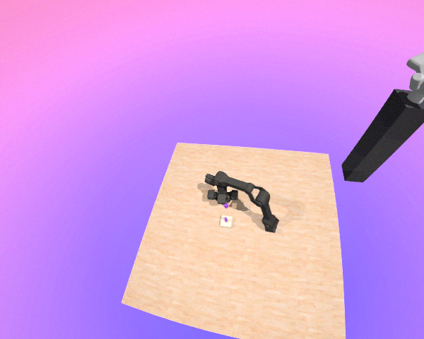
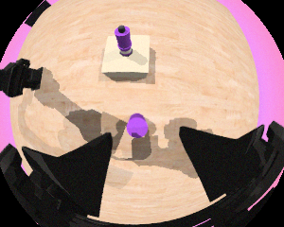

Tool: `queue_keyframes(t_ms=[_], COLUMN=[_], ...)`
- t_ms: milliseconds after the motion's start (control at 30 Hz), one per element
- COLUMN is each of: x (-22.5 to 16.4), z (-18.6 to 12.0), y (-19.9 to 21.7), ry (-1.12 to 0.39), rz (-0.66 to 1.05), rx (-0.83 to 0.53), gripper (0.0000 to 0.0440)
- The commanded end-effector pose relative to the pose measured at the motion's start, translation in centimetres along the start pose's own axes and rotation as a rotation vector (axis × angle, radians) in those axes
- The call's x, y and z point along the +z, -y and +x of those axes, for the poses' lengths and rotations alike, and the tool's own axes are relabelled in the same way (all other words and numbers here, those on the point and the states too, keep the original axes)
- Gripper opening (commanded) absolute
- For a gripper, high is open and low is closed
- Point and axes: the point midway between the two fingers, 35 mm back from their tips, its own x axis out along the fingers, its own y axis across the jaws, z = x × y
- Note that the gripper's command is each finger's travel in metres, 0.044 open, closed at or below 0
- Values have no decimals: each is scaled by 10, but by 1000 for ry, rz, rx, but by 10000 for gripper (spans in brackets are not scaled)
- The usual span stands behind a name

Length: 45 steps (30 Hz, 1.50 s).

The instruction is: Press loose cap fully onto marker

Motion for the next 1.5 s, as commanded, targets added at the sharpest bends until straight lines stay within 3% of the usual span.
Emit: queue_keyframes(t_ms=[0,833,967,1167,1467], x=[-6,-14,-14,-12,-5], z=[10,76,79,70,42], y=[-2,-10,-10,-10,0], ry=[-10,-33,-48,-70,-122], rz=[-16,-199,-230,-270,-335], rx=[32,164,167,160,113], gripper=[315,264,222,66,50])
